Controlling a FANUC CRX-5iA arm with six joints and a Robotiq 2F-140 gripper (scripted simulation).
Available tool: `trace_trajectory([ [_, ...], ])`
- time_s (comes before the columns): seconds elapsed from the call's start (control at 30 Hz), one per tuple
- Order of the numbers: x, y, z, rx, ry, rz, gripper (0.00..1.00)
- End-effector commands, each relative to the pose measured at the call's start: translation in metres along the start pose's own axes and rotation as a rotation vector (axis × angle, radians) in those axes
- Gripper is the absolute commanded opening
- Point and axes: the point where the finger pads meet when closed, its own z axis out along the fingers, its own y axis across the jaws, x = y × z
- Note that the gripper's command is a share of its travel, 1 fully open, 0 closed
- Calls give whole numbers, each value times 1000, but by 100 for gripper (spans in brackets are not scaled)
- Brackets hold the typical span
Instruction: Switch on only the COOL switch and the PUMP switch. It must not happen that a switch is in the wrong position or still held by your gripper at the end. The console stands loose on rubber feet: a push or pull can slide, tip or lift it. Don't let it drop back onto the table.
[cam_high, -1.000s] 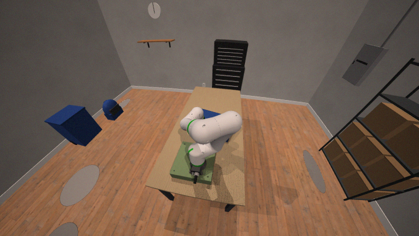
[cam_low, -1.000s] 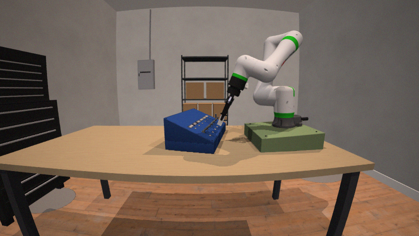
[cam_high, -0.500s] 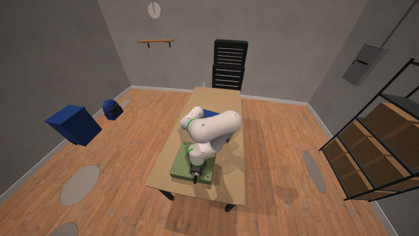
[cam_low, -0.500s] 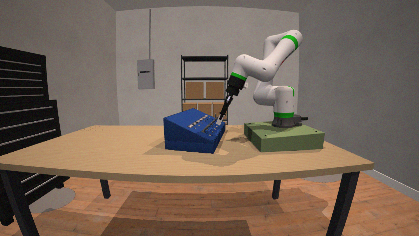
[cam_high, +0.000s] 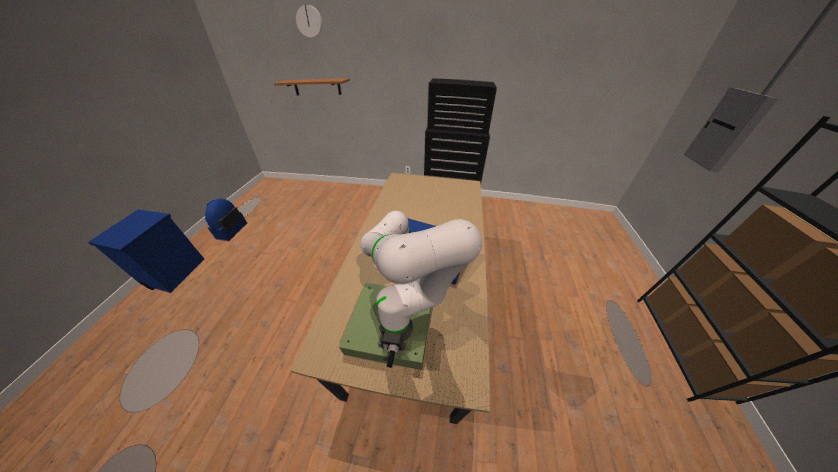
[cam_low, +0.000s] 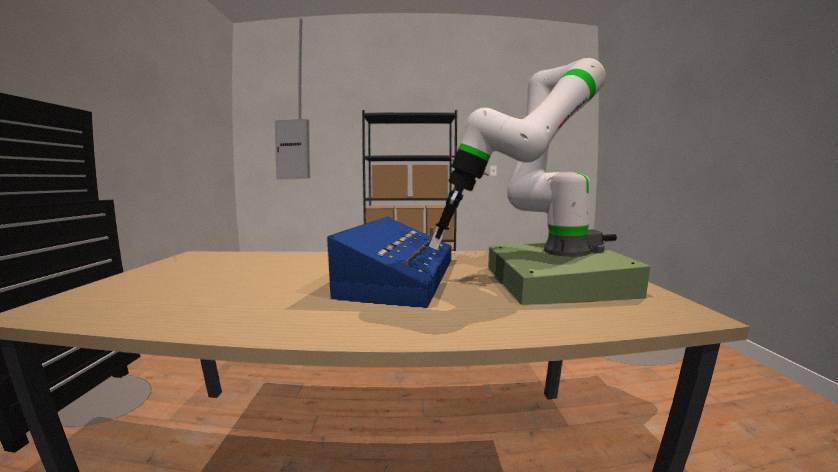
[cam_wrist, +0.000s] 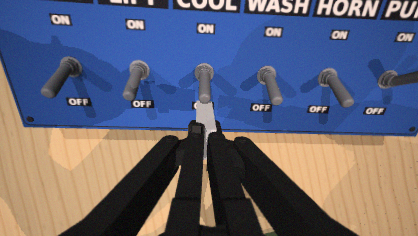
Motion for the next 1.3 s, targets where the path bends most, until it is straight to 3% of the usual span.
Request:
trace_trajectory([
  [0.0, 3, 0, 0, 0, 0, 0, 0],
  [1.27, 21, 0, 0, 0, 0, 0, 0],
])
